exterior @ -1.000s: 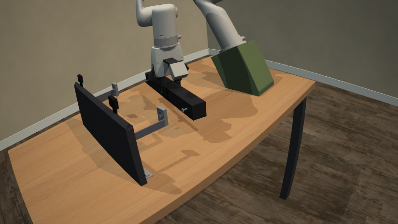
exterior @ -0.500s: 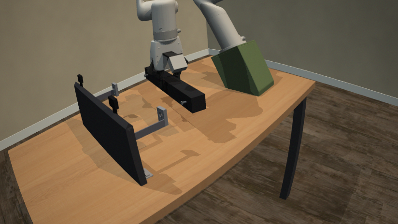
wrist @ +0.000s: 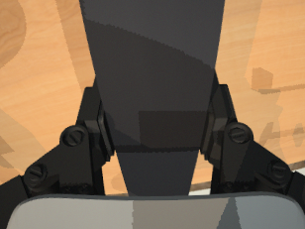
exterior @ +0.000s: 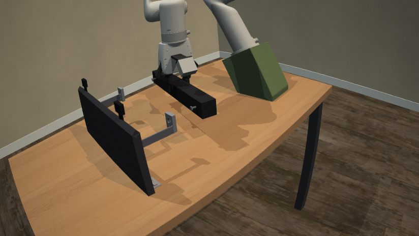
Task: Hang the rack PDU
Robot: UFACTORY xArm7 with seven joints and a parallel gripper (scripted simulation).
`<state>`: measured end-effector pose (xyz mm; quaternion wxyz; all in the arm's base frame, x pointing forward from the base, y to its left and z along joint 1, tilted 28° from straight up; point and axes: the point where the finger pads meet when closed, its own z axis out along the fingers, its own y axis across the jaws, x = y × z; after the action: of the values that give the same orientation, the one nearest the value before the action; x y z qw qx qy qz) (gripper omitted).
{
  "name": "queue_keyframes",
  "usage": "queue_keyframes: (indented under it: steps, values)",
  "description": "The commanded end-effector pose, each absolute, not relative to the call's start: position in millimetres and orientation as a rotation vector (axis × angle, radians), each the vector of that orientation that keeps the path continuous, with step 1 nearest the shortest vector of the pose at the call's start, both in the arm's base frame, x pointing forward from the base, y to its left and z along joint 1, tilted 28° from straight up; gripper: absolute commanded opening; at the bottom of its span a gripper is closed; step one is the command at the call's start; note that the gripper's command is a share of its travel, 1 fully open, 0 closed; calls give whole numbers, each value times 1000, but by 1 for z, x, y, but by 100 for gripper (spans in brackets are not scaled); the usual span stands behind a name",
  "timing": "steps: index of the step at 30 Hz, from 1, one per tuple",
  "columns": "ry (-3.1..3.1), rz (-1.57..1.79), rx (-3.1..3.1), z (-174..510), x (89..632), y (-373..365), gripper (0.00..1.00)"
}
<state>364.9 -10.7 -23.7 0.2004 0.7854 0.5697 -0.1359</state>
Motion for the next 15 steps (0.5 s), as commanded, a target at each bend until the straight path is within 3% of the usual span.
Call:
queue_keyframes:
  steps: [1,15]
  values:
    - [1595,-375,2193,-23,366,-9,0]
    - [1777,-419,2070,-23,370,-10,0]
